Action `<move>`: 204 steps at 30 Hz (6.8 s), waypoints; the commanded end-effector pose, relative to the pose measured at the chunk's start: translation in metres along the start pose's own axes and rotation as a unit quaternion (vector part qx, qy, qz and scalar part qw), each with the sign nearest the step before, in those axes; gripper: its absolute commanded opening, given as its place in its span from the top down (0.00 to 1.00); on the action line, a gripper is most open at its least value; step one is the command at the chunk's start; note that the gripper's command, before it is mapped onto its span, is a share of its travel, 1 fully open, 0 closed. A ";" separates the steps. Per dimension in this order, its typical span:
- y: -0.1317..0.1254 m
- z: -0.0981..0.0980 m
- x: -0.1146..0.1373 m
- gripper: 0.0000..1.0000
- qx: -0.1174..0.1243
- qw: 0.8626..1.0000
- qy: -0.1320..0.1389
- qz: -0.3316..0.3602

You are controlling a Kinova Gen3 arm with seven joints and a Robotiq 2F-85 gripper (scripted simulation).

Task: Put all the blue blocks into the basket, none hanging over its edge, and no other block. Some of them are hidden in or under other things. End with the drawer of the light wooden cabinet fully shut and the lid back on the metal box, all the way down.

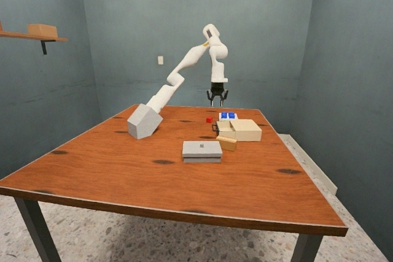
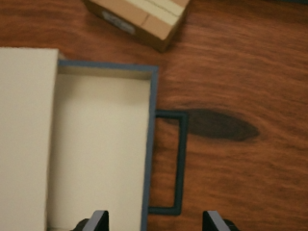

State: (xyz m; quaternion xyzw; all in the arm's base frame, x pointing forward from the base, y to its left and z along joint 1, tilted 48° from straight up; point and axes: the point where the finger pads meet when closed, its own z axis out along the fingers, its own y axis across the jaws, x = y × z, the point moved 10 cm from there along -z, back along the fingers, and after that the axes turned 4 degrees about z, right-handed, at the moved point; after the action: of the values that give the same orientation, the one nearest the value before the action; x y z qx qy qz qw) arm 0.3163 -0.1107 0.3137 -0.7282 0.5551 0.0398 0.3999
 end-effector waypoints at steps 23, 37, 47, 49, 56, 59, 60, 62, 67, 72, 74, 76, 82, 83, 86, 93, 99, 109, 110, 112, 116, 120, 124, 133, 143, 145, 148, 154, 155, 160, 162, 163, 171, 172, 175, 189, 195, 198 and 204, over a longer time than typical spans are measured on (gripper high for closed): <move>0.021 0.016 0.029 0.70 -0.005 0.999 -0.013 0.029; 0.021 0.016 0.029 0.70 -0.005 0.999 -0.013 0.029; 0.021 0.016 0.029 0.70 -0.005 0.999 -0.013 0.029; 0.021 0.016 0.029 0.70 -0.005 0.999 -0.013 0.029; 0.021 0.016 0.029 0.70 -0.005 0.999 -0.013 0.029; 0.021 0.016 0.029 0.70 -0.005 0.999 -0.013 0.029; 0.021 0.017 0.029 0.70 -0.005 0.999 -0.013 0.029; 0.021 0.018 0.029 0.70 -0.005 0.999 -0.014 0.030; 0.022 0.021 0.028 0.70 -0.005 0.999 -0.014 0.030; 0.023 0.030 0.027 0.70 -0.006 0.999 -0.015 0.030; 0.023 0.034 0.027 0.70 -0.006 0.999 -0.015 0.030; 0.023 0.039 0.027 0.70 -0.006 0.999 -0.015 0.030; 0.023 0.056 0.026 0.70 -0.006 0.999 -0.016 0.030; 0.023 0.056 0.026 0.70 -0.006 0.999 -0.016 0.030; 0.022 0.062 0.027 0.70 -0.005 0.999 -0.015 0.030; 0.023 0.085 0.025 0.70 -0.006 0.999 -0.015 0.030; 0.022 0.101 0.025 0.70 -0.005 0.999 -0.015 0.030; 0.021 0.115 0.025 0.70 -0.004 0.999 -0.015 0.029; 0.021 0.116 0.025 0.70 -0.004 0.999 -0.015 0.029; 0.021 0.118 0.025 0.70 -0.004 0.999 -0.014 0.029; 0.021 0.119 0.025 0.70 -0.004 0.999 -0.014 0.029; 0.021 0.119 0.025 0.70 -0.004 0.999 -0.014 0.029; 0.021 0.120 0.025 0.70 -0.004 0.999 -0.014 0.029; 0.021 0.120 0.025 0.70 -0.004 0.999 -0.014 0.029; 0.022 0.120 0.022 0.70 -0.004 0.999 -0.015 0.029; 0.022 0.119 0.022 0.70 -0.004 0.999 -0.014 0.029; 0.022 0.119 0.022 0.70 -0.004 0.999 -0.014 0.029; 0.022 0.119 0.022 0.70 -0.004 0.999 -0.014 0.029; 0.022 0.119 0.022 0.70 -0.004 0.999 -0.014 0.029; 0.021 0.119 0.023 0.70 -0.003 0.999 -0.014 0.029; 0.021 0.119 0.023 0.70 -0.003 0.999 -0.014 0.029; 0.021 0.119 0.023 0.70 -0.003 0.999 -0.014 0.029; 0.020 0.119 0.023 0.70 -0.003 0.999 -0.014 0.029; 0.020 0.119 0.023 0.70 -0.003 0.999 -0.014 0.029; 0.020 0.119 0.023 0.70 -0.003 0.999 -0.014 0.029; 0.019 0.119 0.024 0.70 -0.003 0.999 -0.014 0.029; 0.019 0.119 0.024 0.70 -0.003 0.999 -0.014 0.029; 0.019 0.120 0.024 0.70 -0.003 0.999 -0.014 0.029; 0.019 0.120 0.024 0.70 -0.003 0.999 -0.014 0.029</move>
State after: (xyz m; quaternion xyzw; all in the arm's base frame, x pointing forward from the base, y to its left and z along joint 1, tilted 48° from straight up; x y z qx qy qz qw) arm 0.3536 -0.0548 0.2100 -0.7127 0.5695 0.0662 0.4042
